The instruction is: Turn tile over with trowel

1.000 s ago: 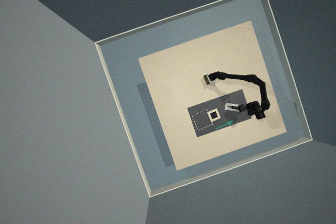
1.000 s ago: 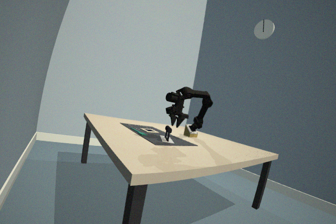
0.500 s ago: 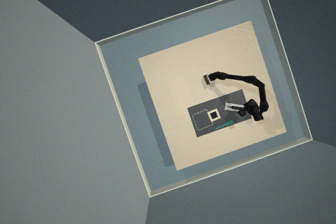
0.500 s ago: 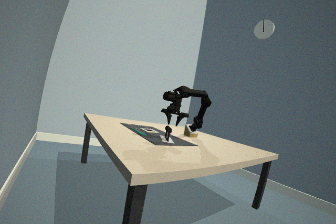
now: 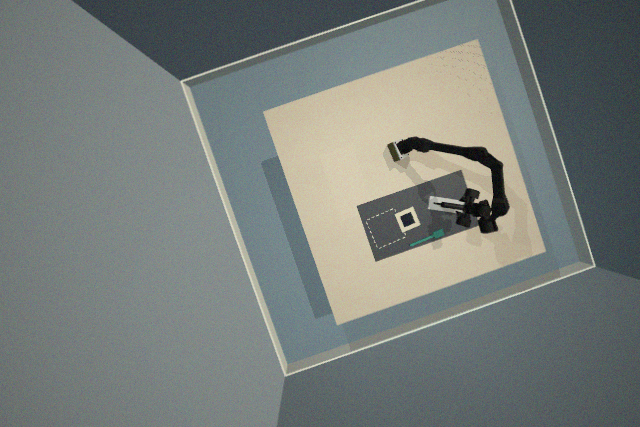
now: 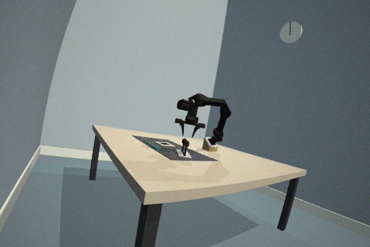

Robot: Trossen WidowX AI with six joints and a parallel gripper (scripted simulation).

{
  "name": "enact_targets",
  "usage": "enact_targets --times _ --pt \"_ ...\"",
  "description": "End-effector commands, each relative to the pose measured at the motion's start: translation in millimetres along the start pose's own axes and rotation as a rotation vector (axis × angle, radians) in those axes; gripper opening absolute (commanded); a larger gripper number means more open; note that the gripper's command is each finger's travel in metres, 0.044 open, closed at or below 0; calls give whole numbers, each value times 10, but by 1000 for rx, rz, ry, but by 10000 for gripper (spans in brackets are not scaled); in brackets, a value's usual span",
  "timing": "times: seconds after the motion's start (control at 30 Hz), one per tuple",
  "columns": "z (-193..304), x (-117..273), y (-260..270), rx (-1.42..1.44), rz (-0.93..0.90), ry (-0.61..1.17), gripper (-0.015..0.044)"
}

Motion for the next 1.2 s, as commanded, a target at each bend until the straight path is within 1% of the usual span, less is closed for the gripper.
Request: enact_targets --times 0.0,0.17,1.1,1.17 --pt "21 -5 -23 71 -6 0 270" --pt "21 -16 -25 73 -6 0 270" --pt "34 -445 -46 149 -6 -2 270" --pt "34 -445 -46 149 -6 -2 217"
Point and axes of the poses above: the point midway between the two fingers, 35 mm back from their tips, its own x axis back along the fingers, its own y axis across the jaws, z = x × y, the point moved 1 cm from there along x, back along the fingers, and after that the axes turned 1 degree about x, right-handed, at the moved point
